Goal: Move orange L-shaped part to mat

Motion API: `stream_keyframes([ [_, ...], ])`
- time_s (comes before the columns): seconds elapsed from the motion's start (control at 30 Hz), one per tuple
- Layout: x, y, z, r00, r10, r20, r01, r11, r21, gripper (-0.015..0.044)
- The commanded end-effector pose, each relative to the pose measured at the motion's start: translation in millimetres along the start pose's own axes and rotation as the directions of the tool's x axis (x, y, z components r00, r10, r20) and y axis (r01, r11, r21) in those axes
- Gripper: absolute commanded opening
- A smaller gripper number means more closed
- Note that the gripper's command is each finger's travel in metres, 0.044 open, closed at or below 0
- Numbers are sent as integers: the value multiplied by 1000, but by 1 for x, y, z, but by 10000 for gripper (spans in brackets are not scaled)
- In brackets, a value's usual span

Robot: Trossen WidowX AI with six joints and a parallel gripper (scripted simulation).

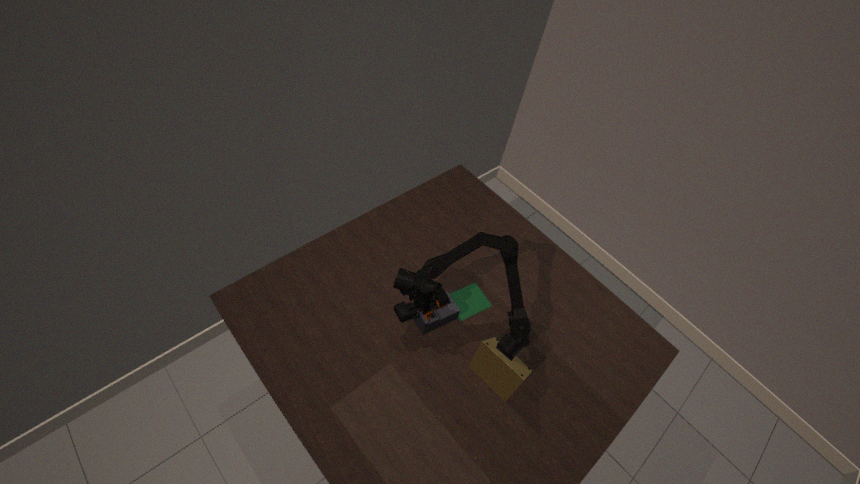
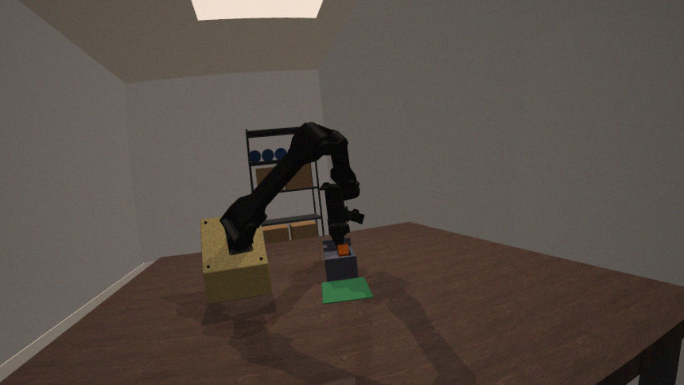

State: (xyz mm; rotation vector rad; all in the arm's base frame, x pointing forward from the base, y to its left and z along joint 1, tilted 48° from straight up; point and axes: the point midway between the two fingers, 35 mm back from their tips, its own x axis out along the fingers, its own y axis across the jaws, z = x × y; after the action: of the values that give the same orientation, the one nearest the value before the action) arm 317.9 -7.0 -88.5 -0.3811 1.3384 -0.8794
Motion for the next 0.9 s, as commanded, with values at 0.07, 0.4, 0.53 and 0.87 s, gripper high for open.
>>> stream_keyframes([
  [0.07, 15, -2, -6, 1000, -16, -12, 15, 1000, -15, 180],
  [0.4, 16, -2, -6, 1000, -16, -12, 16, 1000, -15, 180],
  [0.53, 16, -2, -6, 1000, -16, -12, 16, 1000, -15, 180],
  [0.87, 10, 0, -1, 1000, -4, 1, 4, 1000, -4, 180],
])
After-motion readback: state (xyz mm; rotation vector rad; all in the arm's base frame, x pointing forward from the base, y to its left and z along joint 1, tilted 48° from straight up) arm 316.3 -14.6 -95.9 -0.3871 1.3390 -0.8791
